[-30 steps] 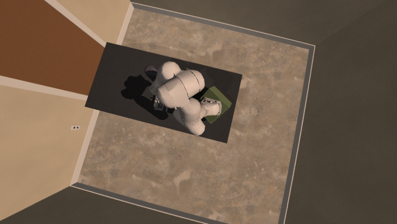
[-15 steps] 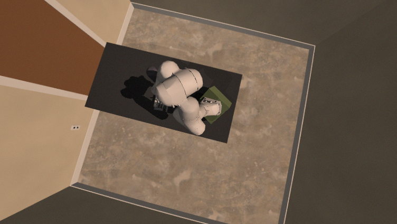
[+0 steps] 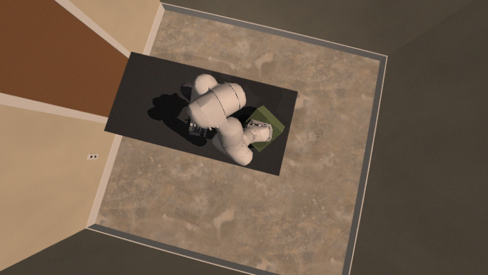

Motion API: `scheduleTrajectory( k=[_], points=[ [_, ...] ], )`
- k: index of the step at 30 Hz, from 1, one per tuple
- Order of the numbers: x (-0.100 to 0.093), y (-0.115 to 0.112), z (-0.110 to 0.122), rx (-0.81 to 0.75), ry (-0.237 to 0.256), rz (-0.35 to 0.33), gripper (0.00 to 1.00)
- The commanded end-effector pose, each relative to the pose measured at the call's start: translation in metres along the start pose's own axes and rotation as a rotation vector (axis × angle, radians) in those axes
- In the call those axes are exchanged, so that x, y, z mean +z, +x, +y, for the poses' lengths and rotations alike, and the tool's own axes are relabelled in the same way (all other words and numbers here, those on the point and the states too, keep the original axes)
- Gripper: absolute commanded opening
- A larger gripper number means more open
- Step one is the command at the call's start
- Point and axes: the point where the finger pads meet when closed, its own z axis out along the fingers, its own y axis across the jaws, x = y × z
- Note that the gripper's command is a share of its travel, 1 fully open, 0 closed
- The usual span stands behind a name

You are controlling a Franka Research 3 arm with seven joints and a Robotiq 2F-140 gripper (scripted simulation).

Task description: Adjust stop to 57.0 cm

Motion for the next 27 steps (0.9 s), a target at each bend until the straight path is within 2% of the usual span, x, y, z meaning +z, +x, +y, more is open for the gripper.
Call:
scheduleTrajectory(
  k=[1,12,27],
  points=[
    [0.003,0.002,-0.002,0.008,0.002,0.003,0.04],
    [0.011,0.002,-0.009,0.008,0.002,0.003,0.04],
    [0.017,0.002,-0.032,0.008,0.002,0.003,0.04]
  ],
)
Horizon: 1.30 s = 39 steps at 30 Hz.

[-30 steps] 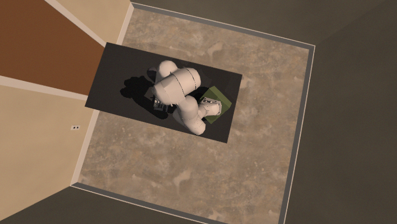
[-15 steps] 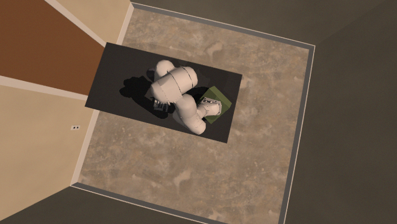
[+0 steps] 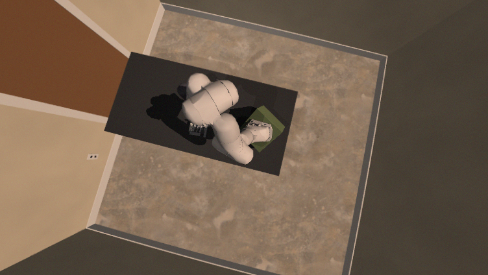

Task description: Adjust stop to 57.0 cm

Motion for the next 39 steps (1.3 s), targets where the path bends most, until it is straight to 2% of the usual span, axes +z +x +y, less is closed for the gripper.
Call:
scheduleTrajectory(
  k=[1,8,15,39],
  points=[
    [0.000,0.002,-0.007,0.013,0.003,0.000,0.04],
    [-0.011,0.002,-0.024,0.013,0.003,0.000,0.04],
    [-0.026,0.002,-0.031,0.013,0.003,0.000,0.04],
    [-0.054,0.002,-0.022,0.013,0.003,0.000,0.04]
  ],
)
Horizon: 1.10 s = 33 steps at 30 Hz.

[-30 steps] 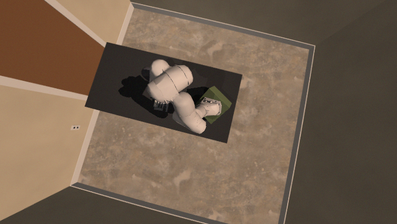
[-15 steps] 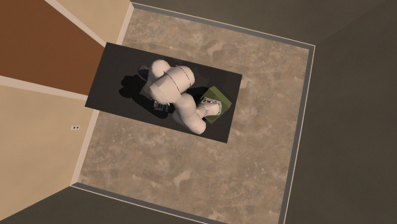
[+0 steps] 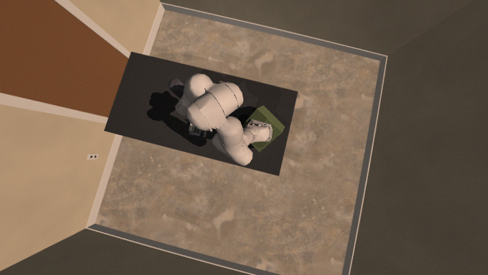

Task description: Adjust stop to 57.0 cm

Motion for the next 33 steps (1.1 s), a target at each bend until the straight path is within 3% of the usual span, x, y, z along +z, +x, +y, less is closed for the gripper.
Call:
scheduleTrajectory(
  k=[1,18,25,33],
  points=[
    [-0.005,0.002,0.005,-0.002,-0.004,0.002,0.04],
    [-0.012,0.002,0.033,-0.002,-0.004,0.002,0.04],
    [0.001,0.002,0.051,-0.002,-0.004,0.002,0.04],
    [0.013,0.002,0.056,-0.002,-0.004,0.002,0.04]
  ],
)
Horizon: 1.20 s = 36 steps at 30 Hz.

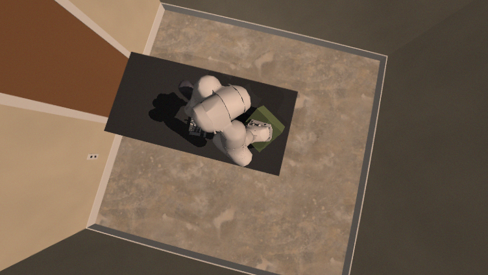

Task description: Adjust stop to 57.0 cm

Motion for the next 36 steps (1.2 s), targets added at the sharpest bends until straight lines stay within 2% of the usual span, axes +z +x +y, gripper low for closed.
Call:
scheduleTrajectory(
  k=[1,20,30,36],
  points=[
    [0.007,0.002,0.002,-0.005,0.005,0.004,0.04],
    [0.032,0.002,-0.006,-0.005,0.005,0.004,0.04],
    [0.040,0.002,-0.018,-0.005,0.005,0.004,0.04],
    [0.042,0.001,-0.035,-0.005,0.005,0.004,0.04]
  ],
)
